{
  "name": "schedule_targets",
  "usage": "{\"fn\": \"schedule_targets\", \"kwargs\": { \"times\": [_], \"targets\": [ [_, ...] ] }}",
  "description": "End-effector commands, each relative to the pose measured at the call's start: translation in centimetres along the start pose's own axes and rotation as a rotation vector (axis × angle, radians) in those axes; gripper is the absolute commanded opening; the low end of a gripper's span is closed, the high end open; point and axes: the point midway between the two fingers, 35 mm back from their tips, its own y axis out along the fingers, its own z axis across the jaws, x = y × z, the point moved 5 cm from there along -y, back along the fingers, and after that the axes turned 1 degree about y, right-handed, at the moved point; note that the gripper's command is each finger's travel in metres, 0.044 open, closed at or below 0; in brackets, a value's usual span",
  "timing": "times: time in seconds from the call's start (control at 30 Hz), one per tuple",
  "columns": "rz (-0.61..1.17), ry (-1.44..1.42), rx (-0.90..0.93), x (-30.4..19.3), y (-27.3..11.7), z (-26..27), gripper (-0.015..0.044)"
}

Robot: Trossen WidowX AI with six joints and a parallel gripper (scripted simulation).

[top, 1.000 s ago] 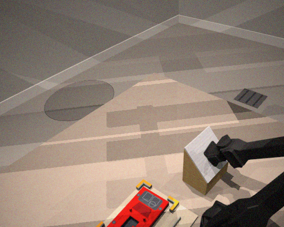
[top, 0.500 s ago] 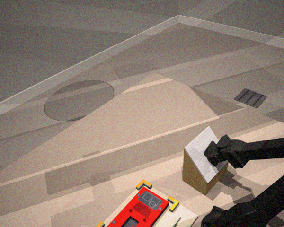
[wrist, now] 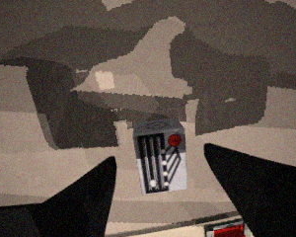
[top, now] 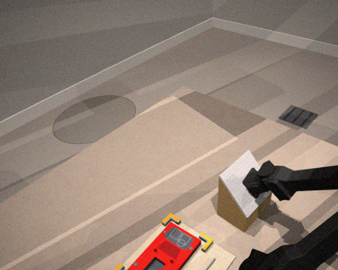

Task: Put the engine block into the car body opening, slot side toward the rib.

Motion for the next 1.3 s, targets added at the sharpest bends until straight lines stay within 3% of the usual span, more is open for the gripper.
{"fn": "schedule_targets", "kwargs": {
  "times": [0.0, 0.13, 0.43, 0.53, 1.27],
  "targets": [
    [0.004, 0.005, 0.001, -0.1, 0.2, 0.0, 0.0230],
    [0.004, 0.005, 0.001, -0.1, 0.2, 0.0, 0.0125],
    [0.004, 0.005, 0.001, -0.1, 0.2, 0.0, 0.0065],
    [0.004, 0.005, 0.001, -0.1, 0.0, -0.1, 0.0000],
    [0.018, 0.005, 0.002, -0.4, -6.7, -0.8, 0.0000]
  ]
}}
